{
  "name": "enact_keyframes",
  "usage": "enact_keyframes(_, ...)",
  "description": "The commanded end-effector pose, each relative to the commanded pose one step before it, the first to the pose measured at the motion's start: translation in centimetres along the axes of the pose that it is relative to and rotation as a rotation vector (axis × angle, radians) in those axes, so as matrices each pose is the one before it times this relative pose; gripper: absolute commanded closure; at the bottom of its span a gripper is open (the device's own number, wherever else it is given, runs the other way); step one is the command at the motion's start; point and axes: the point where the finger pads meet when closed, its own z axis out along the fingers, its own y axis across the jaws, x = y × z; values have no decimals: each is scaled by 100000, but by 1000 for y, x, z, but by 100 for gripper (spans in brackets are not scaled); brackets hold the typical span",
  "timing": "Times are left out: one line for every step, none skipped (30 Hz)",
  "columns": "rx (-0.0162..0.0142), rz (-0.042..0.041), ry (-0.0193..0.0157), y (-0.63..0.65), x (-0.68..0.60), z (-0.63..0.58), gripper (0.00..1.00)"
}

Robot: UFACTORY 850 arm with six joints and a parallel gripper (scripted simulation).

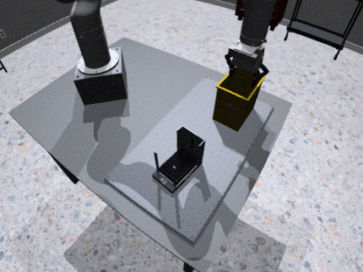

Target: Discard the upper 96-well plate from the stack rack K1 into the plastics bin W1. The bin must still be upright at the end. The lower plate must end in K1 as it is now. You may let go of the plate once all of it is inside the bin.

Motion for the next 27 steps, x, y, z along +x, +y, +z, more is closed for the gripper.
enact_keyframes(235,7,-88,-102,-35,-1236,0)
enact_keyframes(0,0,0,0,0,-267,0)
enact_keyframes(0,0,0,0,0,-267,0)
enact_keyframes(0,0,0,0,0,-267,0)
enact_keyframes(0,0,0,0,0,-267,0)
enact_keyframes(0,0,0,0,0,-267,0)
enact_keyframes(0,0,0,0,0,-267,0)
enact_keyframes(0,0,0,0,0,-267,0)
enact_keyframes(0,0,0,0,0,-267,0)
enact_keyframes(0,0,0,0,0,-267,0)
enact_keyframes(0,0,0,0,0,-267,0)
enact_keyframes(0,0,0,0,0,0,0)
enact_keyframes(0,0,0,0,0,0,0)
enact_keyframes(0,0,0,-1,0,-267,0)
enact_keyframes(0,0,0,0,0,-267,0)
enact_keyframes(0,0,0,0,0,-267,0)
enact_keyframes(0,0,0,0,0,-267,0)
enact_keyframes(0,0,0,0,0,-267,0)
enact_keyframes(0,0,0,0,0,-267,0)
enact_keyframes(0,0,0,0,0,-267,0)
enact_keyframes(0,0,0,0,0,-267,0)
enact_keyframes(0,0,0,0,0,-85,0)
enact_keyframes(0,0,0,0,0,0,0)
enact_keyframes(2,0,-1,1,0,7,0)
enact_keyframes(0,0,0,-1,0,-3,0)
enact_keyframes(0,0,0,0,0,-2,0)
enact_keyframes(0,0,0,0,0,-1,0)
